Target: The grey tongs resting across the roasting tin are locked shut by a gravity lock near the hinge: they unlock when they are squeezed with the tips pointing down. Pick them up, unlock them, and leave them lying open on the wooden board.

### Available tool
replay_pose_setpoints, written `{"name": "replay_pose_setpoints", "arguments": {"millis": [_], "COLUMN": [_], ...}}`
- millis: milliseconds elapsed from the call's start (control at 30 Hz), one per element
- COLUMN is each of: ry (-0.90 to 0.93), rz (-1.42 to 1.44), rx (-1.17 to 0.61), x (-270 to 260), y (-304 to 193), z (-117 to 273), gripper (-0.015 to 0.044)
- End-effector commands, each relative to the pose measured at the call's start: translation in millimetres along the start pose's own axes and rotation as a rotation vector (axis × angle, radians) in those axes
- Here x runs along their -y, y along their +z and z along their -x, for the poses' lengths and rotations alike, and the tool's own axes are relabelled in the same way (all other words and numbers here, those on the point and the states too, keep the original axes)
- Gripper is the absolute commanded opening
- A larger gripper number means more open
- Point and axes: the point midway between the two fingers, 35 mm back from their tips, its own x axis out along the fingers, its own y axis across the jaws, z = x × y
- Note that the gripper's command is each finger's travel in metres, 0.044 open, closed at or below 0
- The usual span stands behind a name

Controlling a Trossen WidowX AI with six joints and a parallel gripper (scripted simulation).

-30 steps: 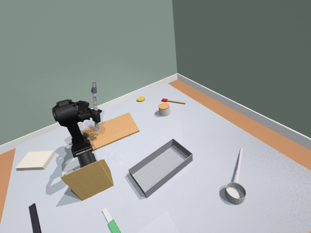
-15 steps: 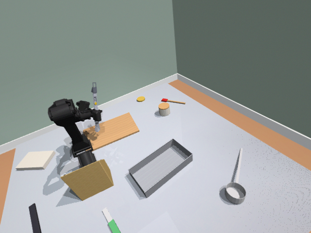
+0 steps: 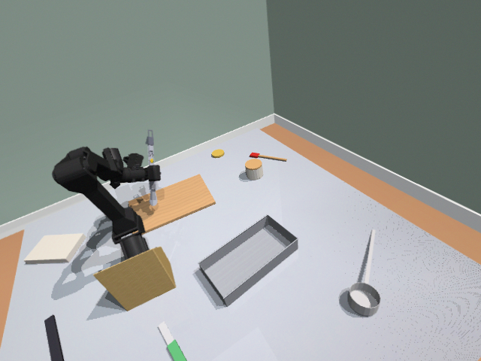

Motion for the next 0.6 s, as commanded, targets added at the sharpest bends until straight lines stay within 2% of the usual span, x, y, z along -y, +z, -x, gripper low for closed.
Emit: {"name": "replay_pose_setpoints", "arguments": {"millis": [0,567], "ry": [0.006,0.032], "rz": [0.032,0.120], "rx": [-0.045,-0.365], "x": [-2,4], "y": [3,-14], "z": [-6,-26], "gripper": [-0.0150,-0.0150]}}
